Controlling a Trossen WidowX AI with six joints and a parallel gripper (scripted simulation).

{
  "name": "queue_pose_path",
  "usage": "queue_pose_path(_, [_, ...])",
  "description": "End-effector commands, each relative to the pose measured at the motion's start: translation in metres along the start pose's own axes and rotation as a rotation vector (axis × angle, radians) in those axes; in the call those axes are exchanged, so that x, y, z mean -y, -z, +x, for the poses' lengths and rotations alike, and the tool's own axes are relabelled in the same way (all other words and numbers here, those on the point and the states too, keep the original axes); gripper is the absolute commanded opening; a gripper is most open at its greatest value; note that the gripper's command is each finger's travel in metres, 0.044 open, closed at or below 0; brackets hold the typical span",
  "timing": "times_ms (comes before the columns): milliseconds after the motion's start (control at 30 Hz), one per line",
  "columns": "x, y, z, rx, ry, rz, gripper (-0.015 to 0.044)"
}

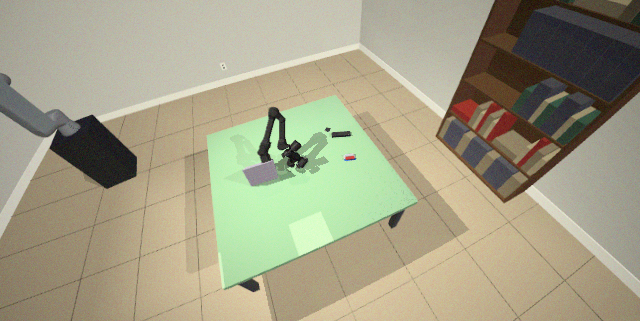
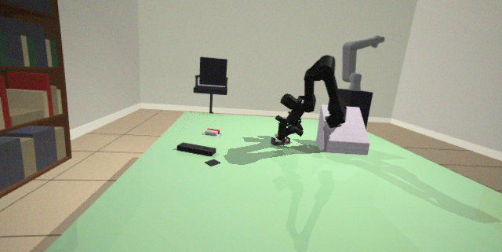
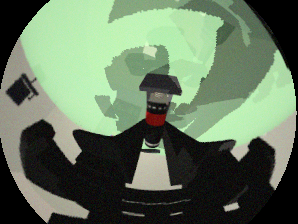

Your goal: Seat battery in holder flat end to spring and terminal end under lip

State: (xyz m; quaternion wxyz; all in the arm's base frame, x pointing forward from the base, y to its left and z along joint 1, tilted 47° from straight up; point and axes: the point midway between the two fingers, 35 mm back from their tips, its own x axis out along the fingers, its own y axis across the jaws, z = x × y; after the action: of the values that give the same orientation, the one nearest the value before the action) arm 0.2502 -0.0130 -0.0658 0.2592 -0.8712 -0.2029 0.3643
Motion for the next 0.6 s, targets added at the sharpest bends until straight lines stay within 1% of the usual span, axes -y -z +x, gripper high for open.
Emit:
queue_pose_path(0, [0.0009, -0.0069, -0.0023, 0.006, -0.003, 0.01, 0.008])
queue_pose_path(567, [0.0011, -0.0143, -0.0062, 0.013, -0.018, 0.011, 0.008])
